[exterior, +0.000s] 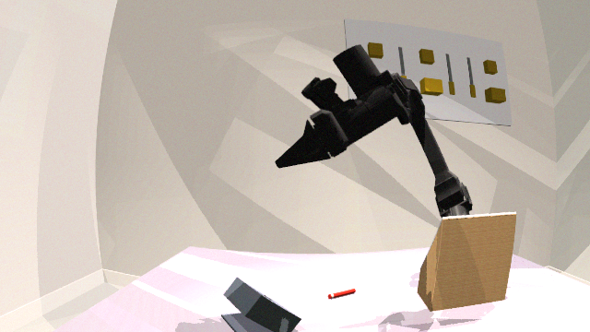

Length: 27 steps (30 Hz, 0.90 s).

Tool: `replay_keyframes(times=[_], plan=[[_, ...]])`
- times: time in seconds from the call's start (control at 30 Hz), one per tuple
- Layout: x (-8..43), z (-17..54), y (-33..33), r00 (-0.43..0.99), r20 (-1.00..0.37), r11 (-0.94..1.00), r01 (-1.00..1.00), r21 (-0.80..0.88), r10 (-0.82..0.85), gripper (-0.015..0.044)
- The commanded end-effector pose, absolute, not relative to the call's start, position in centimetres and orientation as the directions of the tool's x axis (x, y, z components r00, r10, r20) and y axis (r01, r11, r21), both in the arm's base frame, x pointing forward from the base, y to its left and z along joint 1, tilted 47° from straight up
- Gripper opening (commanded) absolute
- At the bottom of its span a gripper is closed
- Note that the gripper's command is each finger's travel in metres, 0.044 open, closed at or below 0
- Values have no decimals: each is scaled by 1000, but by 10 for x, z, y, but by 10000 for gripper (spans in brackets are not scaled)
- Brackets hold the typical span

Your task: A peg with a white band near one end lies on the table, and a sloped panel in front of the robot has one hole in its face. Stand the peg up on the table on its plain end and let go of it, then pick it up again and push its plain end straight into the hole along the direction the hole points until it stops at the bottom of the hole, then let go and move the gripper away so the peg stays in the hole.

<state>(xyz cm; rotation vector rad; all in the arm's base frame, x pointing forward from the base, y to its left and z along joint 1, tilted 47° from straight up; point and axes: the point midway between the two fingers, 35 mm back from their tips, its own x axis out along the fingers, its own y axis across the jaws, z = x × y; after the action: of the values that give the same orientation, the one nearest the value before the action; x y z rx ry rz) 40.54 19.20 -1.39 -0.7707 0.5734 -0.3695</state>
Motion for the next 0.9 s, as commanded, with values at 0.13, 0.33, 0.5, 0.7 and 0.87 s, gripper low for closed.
replay_keyframes(times=[0.13,0.33,0.5,0.7,0.87], plan=[[416,-5,104,643,-442,576,-1,-817,-625,440],[409,0,39,508,-514,544,-102,-833,-692,440],[393,6,-17,379,-557,526,-193,-829,-739,440],[364,15,-77,213,-606,539,-300,-787,-767,440],[330,21,-120,70,-643,576,-378,-725,-763,440]])
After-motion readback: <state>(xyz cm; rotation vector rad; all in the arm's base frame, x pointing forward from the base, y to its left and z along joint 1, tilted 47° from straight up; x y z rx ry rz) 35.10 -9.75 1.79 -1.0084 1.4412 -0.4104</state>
